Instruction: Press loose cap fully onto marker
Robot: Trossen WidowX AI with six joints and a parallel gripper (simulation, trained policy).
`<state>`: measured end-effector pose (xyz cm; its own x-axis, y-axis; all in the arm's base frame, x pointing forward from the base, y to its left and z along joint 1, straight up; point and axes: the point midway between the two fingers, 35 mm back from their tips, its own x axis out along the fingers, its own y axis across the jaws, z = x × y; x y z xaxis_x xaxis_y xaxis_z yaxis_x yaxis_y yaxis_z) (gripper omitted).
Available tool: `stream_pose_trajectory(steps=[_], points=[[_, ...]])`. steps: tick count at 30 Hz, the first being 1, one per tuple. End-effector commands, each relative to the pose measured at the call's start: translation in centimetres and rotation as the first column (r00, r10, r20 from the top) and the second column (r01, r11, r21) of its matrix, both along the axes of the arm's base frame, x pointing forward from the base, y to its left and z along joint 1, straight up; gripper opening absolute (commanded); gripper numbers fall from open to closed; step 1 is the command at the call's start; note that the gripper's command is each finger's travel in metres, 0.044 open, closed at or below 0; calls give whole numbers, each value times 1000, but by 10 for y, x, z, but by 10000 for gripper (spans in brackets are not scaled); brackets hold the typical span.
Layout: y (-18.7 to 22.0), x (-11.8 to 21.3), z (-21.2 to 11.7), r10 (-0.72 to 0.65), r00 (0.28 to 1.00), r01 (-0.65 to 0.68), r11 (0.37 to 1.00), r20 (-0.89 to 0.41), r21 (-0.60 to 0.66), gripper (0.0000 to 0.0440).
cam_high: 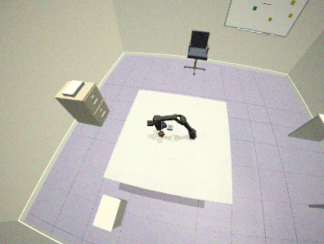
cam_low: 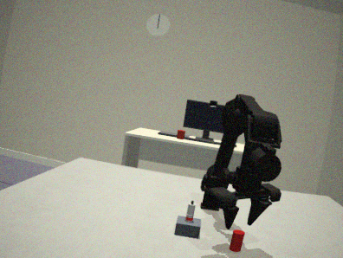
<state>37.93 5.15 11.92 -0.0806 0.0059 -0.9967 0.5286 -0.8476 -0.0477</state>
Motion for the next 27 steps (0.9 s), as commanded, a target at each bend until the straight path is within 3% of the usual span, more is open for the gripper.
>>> stream_pose_trajectory(steps=[1, 27], points=[[4, -6, -5, 4, 1000, -4, 1000, -25, 7, 309], [10, -26, -56, 100, 988, -101, 995, -117, 4, 251]])
